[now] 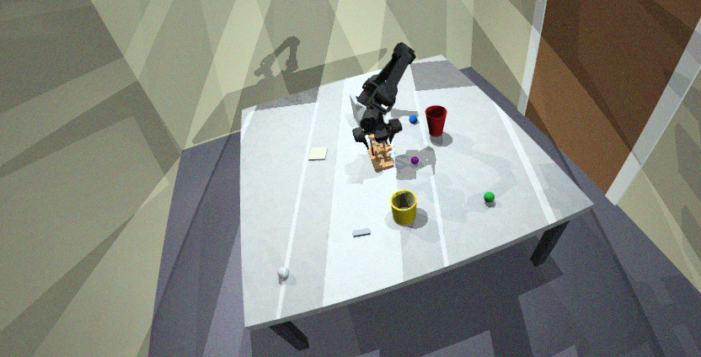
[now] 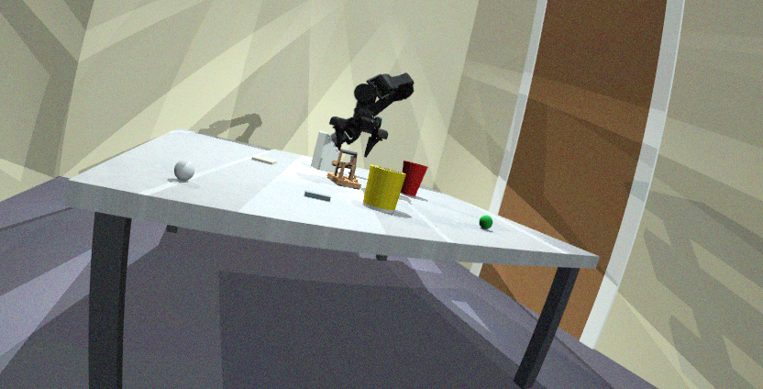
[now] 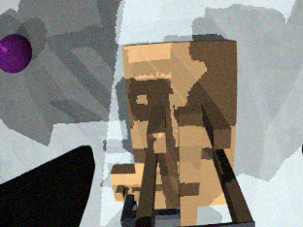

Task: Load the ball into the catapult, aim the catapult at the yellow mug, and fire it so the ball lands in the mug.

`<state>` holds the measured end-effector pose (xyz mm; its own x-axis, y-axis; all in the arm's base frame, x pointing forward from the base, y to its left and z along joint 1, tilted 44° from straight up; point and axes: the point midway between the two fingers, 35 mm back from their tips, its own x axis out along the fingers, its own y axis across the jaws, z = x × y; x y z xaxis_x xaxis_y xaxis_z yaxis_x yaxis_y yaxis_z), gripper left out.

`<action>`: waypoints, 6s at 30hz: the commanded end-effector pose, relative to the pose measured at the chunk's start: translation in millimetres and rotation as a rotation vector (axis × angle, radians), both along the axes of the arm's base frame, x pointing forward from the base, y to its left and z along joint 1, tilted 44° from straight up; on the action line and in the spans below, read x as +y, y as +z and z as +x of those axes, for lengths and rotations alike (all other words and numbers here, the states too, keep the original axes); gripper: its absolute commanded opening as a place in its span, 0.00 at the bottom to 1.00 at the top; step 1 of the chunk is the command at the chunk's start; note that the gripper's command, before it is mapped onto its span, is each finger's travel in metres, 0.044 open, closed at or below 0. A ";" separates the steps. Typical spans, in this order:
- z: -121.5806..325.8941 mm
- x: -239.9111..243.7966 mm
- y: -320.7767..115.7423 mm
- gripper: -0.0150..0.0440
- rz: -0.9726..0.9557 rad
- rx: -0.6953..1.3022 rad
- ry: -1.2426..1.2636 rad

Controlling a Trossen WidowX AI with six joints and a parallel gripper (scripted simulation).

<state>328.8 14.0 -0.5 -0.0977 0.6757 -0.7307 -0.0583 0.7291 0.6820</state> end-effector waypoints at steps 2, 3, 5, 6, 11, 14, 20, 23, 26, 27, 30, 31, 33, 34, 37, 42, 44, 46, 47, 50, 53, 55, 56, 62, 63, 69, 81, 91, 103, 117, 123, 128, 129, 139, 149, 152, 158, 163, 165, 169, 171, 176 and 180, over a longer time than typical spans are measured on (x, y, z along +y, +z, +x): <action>-6.3 14.8 -12.1 1.00 0.010 0.017 0.006; -6.3 15.0 -12.3 1.00 0.010 0.017 0.006; -6.4 16.2 -13.7 1.00 0.010 0.017 0.006; -6.4 17.3 -14.9 1.00 0.010 0.017 0.006; -6.9 22.9 -21.0 1.00 0.009 0.017 0.006; -7.3 26.2 -24.6 1.00 0.009 0.017 0.006; -8.3 33.0 -31.6 1.00 0.010 0.017 0.006; -8.9 36.3 -35.1 1.00 0.010 0.017 0.006; -9.6 39.7 -38.5 1.00 0.010 0.017 0.006; -9.9 40.8 -39.7 1.00 0.010 0.017 0.006; -10.7 44.2 -43.1 1.00 0.011 0.017 0.006; -11.0 45.3 -44.2 1.00 0.011 0.017 0.006; -11.6 47.6 -46.4 1.00 0.011 0.017 0.006; -11.9 48.7 -47.5 1.00 0.011 0.017 0.006; -12.6 51.2 -50.0 1.00 0.012 0.017 0.006; -11.2 49.4 -48.5 0.82 0.007 0.012 0.011; -11.2 49.4 -48.5 0.73 0.007 0.012 0.011; -11.2 49.4 -48.5 0.64 0.007 0.012 0.011; -11.2 49.4 -48.5 0.60 0.007 0.012 0.011; -11.2 49.4 -48.5 0.50 0.007 0.012 0.011; -11.2 49.4 -48.5 0.47 0.007 0.012 0.011; -11.2 49.4 -48.5 0.44 0.007 0.012 0.011; -10.7 47.5 -46.6 0.40 0.006 0.012 0.011; -5.9 15.5 -12.8 0.25 0.006 0.014 0.012; -5.9 15.5 -12.8 0.25 0.006 0.014 0.012; -5.2 20.1 -17.3 0.25 0.008 0.015 0.009; -6.8 33.6 -31.6 0.25 0.009 0.015 0.008; -9.0 44.8 -43.1 0.25 0.010 0.016 0.007; -10.6 49.7 -46.7 0.30 0.007 0.016 0.018; -8.0 42.6 -40.0 0.92 0.005 0.016 0.018; 0.2 -16.4 22.6 1.00 0.002 0.019 0.020; 0.5 -9.2 12.6 1.00 0.006 0.022 0.012; 0.5 -9.2 12.6 1.00 0.006 0.022 0.012; -6.5 15.5 -11.4 1.00 0.010 0.015 0.008; -7.0 22.5 -19.1 1.00 0.010 0.015 0.008; -7.4 25.8 -22.7 1.00 0.010 0.015 0.008; -8.3 32.6 -29.8 1.00 0.010 0.015 0.008; -9.3 38.2 -35.6 1.00 0.010 0.015 0.008; -9.8 40.4 -37.8 1.00 0.011 0.015 0.008; -10.9 44.9 -42.4 1.00 0.011 0.015 0.008; -11.5 47.2 -44.6 1.00 0.011 0.015 0.008; -12.8 51.9 -49.3 1.00 0.012 0.015 0.009; -11.4 50.1 -47.8 0.87 0.007 0.010 0.013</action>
<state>317.0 64.7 -48.7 -0.1153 0.6793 -0.7248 -0.0607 0.7234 0.6877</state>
